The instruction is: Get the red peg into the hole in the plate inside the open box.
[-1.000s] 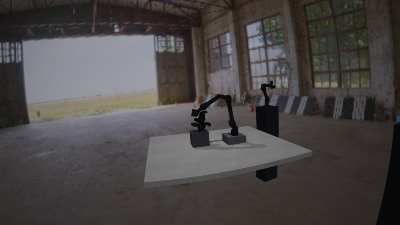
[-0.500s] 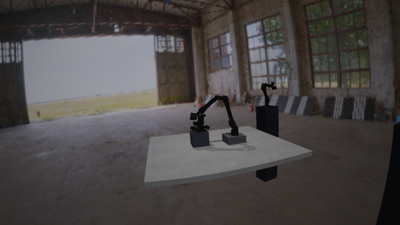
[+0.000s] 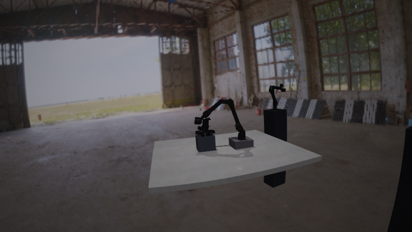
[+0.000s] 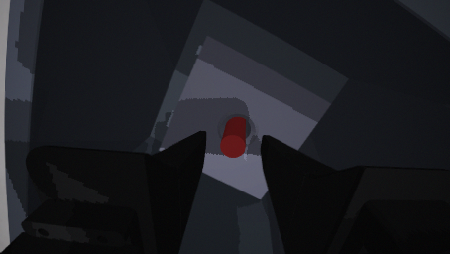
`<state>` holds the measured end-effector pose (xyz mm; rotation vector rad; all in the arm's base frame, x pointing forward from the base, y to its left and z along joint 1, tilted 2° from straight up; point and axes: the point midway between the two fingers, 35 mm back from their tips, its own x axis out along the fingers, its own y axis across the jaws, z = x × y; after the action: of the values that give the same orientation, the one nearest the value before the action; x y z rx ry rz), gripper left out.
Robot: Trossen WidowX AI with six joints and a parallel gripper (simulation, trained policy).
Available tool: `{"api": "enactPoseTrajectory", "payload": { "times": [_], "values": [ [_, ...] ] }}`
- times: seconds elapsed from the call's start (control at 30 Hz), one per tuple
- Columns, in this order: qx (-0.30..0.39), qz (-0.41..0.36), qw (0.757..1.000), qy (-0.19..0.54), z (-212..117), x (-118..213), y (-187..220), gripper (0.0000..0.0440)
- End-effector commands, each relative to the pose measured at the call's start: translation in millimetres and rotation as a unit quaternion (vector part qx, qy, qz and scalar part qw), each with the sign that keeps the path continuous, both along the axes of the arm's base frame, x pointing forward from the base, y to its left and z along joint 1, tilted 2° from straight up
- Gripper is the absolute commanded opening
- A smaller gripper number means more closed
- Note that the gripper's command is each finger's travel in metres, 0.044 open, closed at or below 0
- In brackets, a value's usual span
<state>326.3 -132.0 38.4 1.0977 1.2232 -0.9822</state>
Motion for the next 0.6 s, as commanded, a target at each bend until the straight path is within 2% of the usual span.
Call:
{"api": "enactPoseTrajectory", "payload": {
  "times": [0.0,0.57],
  "values": [
    [0.023,0.0,1.0,-0.008,8,3,-3,0.0176],
    [0.082,-0.005,0.995,-0.064,47,16,-20,0.0216]
  ]
}}
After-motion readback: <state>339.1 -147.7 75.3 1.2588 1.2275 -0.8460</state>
